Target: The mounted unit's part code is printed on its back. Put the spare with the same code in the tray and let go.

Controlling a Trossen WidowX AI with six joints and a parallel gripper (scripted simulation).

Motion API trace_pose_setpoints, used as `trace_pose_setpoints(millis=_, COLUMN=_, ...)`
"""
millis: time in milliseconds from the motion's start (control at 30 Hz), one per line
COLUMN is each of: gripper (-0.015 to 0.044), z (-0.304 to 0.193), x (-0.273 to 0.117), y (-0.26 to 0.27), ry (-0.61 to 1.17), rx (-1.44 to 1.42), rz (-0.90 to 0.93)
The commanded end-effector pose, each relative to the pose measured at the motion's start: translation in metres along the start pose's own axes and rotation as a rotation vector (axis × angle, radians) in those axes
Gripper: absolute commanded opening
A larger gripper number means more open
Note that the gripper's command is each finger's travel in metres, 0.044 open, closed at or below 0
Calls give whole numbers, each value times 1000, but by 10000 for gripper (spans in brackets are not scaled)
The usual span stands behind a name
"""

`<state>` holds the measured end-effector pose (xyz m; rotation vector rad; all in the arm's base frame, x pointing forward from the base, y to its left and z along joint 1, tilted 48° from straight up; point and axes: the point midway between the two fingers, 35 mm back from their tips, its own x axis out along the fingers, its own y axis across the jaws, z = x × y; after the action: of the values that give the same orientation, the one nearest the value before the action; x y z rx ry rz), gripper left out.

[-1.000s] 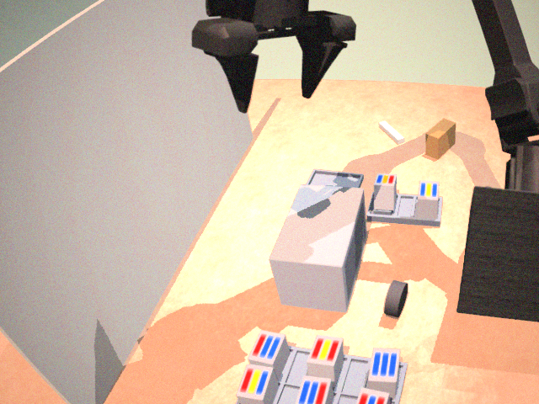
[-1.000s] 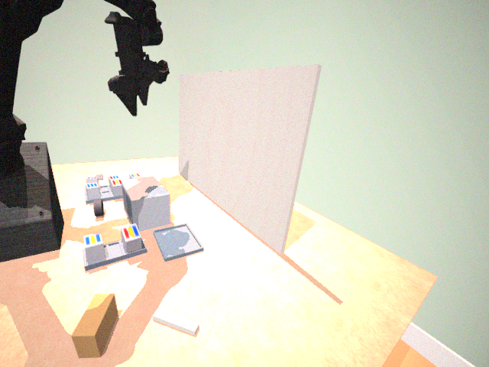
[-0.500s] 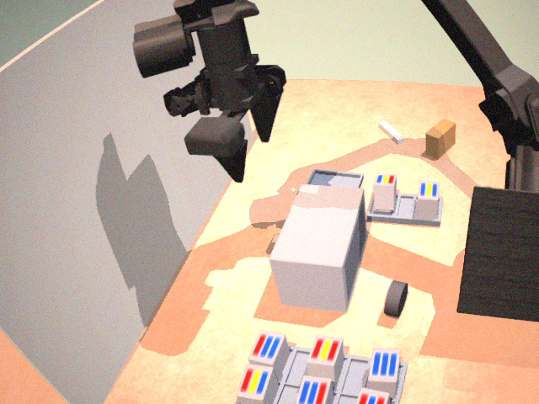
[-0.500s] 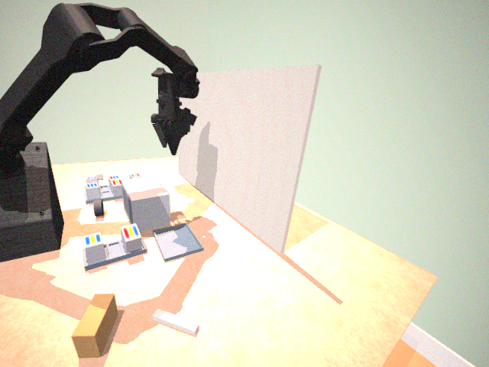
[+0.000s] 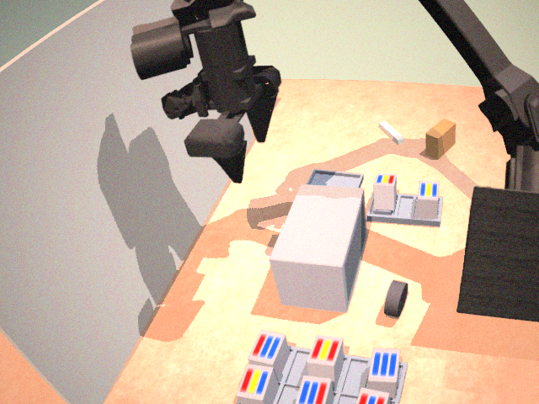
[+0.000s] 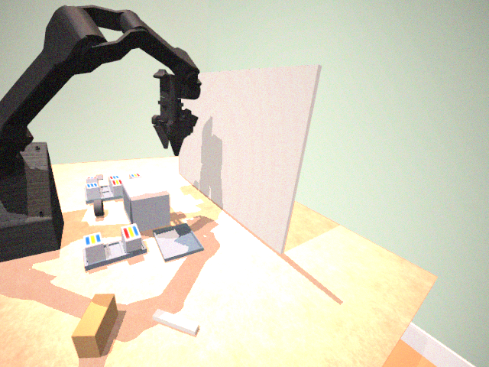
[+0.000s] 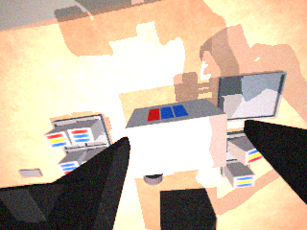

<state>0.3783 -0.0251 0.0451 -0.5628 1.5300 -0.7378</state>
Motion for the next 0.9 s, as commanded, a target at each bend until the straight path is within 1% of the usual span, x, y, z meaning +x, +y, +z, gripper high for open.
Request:
trace_pose_setpoints(millis=0, gripper=440, z=1, x=0, y=0, ry=-3, rx=-3, rz=-2)
trace_pose_setpoints(millis=67, gripper=440, z=1, x=1, y=2, ry=-3, rx=-22, rz=-1)
trace_pose_setpoints(millis=100, gripper=440, z=0, x=2, y=10, ry=-3, rx=-79, rz=0)
trace_pose_setpoints(millis=267, gripper=440, z=-11, x=21, y=87, ry=-9, rx=-650, rz=8)
trace_pose_setpoints(millis=667, gripper=440, z=-51, x=58, y=185, ry=-10, rx=-1465, rz=4)
trace_pose_setpoints(millis=733, gripper=440, z=-56, x=61, y=192, ry=-10, rx=-1531, rz=3)
trace_pose_setpoints(millis=867, gripper=440, z=-56, x=61, y=192, ry=-10, rx=-1531, rz=3)
